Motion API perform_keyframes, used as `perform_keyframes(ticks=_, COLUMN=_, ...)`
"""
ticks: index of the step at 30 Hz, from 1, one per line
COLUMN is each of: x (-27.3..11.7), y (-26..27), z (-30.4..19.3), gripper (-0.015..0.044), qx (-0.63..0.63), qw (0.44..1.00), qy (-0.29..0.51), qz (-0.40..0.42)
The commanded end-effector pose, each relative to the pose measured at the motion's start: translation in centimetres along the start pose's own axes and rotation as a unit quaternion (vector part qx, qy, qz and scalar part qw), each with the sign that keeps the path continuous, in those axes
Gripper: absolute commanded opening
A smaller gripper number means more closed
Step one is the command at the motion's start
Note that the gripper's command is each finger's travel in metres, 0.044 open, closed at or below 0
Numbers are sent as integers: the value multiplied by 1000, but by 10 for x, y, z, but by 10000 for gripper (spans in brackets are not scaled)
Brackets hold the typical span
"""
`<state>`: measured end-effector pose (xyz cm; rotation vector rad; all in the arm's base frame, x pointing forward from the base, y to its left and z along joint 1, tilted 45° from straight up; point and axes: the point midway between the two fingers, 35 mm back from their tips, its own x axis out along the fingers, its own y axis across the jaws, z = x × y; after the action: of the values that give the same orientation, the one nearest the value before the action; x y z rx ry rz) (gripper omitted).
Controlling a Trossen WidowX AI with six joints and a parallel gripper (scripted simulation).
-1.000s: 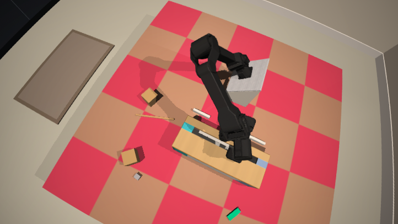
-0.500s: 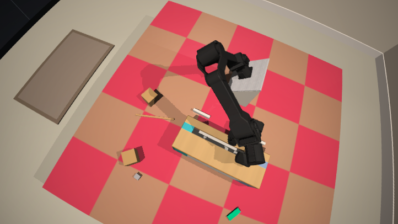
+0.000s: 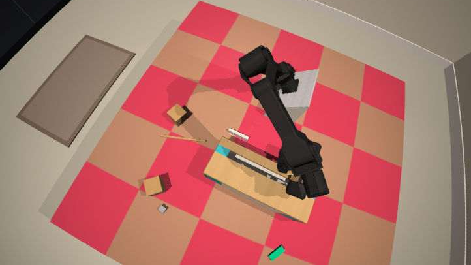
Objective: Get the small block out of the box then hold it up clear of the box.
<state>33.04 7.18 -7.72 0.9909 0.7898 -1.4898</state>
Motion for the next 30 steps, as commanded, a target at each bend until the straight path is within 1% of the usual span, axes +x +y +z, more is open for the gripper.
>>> perform_keyframes(ticks=1, x=-29, y=0, z=-9, gripper=400, qx=0, qw=1000, qy=4, qz=4)
perform_keyframes(ticks=5, x=-25, y=3, z=-10, gripper=400, qx=-3, qw=1000, qy=7, qz=13)
perform_keyframes(ticks=7, x=-24, y=1, z=-11, gripper=347, qx=-31, qw=999, qy=3, qz=14)
perform_keyframes(ticks=9, x=-23, y=-2, z=-14, gripper=295, qx=-113, qw=993, qy=-6, qz=18)
perform_keyframes(ticks=10, x=-23, y=-4, z=-15, gripper=285, qx=-167, qw=986, qy=-13, qz=20)
perform_keyframes(ticks=12, x=-22, y=-6, z=-18, gripper=285, qx=-273, qw=961, qy=-26, qz=22)
perform_keyframes(ticks=14, x=-22, y=-9, z=-21, gripper=285, qx=-376, qw=926, qy=-39, qz=22)
perform_keyframes(ticks=17, x=-22, y=-11, z=-25, gripper=285, qx=-518, qw=853, qy=-58, qz=20)
perform_keyframes(ticks=19, x=-22, y=-12, z=-28, gripper=285, qx=-605, qw=793, qy=-71, qz=15)
perform_keyframes(ticks=21, x=-22, y=-14, z=-31, gripper=285, qx=-684, qw=724, qy=-83, qz=9)
perform_keyframes(ticks=24, x=-22, y=-16, z=-35, gripper=285, qx=-789, qw=606, qy=-100, qz=-5)
perform_keyframes(ticks=25, x=-22, y=-17, z=-36, gripper=285, qx=-820, qw=562, qy=-106, qz=-11)
perform_keyframes(ticks=26, x=-22, y=-18, z=-37, gripper=285, qx=-840, qw=531, qy=-111, qz=-16)
perform_keyframes(ticks=30, x=-22, y=-20, z=-40, gripper=285, qx=-899, qw=420, qy=-121, qz=-34)
